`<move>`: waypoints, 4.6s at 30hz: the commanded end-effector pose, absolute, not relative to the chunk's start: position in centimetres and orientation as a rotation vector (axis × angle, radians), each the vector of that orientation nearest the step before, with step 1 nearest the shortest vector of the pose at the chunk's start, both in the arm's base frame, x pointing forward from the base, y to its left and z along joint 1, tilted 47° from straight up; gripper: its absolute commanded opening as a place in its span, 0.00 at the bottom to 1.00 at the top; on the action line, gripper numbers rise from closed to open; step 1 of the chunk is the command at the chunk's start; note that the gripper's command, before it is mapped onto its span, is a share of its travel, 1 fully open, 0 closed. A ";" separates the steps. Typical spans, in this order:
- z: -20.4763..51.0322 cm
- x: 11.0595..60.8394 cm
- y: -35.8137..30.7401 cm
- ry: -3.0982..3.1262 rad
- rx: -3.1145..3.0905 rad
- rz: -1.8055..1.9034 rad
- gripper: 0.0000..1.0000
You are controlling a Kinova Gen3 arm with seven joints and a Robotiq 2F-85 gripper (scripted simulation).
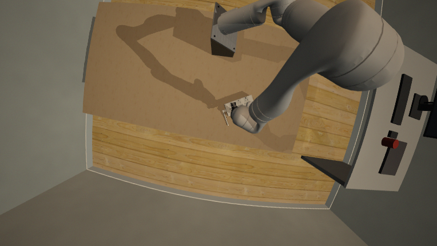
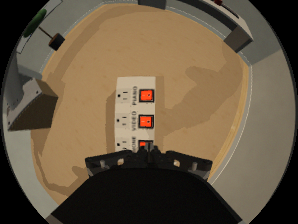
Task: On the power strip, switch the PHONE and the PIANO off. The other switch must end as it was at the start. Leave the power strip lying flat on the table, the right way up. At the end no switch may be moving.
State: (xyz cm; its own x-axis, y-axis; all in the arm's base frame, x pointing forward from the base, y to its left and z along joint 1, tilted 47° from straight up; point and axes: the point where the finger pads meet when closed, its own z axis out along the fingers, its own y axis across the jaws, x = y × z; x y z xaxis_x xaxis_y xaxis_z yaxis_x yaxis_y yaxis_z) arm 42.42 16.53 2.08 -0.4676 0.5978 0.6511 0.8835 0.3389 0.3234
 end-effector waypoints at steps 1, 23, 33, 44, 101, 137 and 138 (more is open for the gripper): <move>2.1 42.5 16.5 -2.190 -1.302 -0.923 0.00; 2.1 42.5 16.4 -2.190 -1.302 -0.923 0.00; 2.1 42.5 16.4 -2.190 -1.302 -0.923 0.00; 2.1 42.5 16.4 -2.190 -1.302 -0.923 0.00; 1.5 42.5 17.1 -2.190 -1.302 -0.923 0.00; 4.1 42.6 14.3 -2.190 -1.302 -0.923 0.00; 4.1 42.6 14.3 -2.190 -1.302 -0.923 0.00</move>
State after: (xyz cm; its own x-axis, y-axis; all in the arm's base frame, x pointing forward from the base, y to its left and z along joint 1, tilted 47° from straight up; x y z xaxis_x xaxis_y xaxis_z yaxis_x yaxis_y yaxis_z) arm 42.55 14.35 4.12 -0.4677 0.5975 0.6513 0.8835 0.3391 0.3233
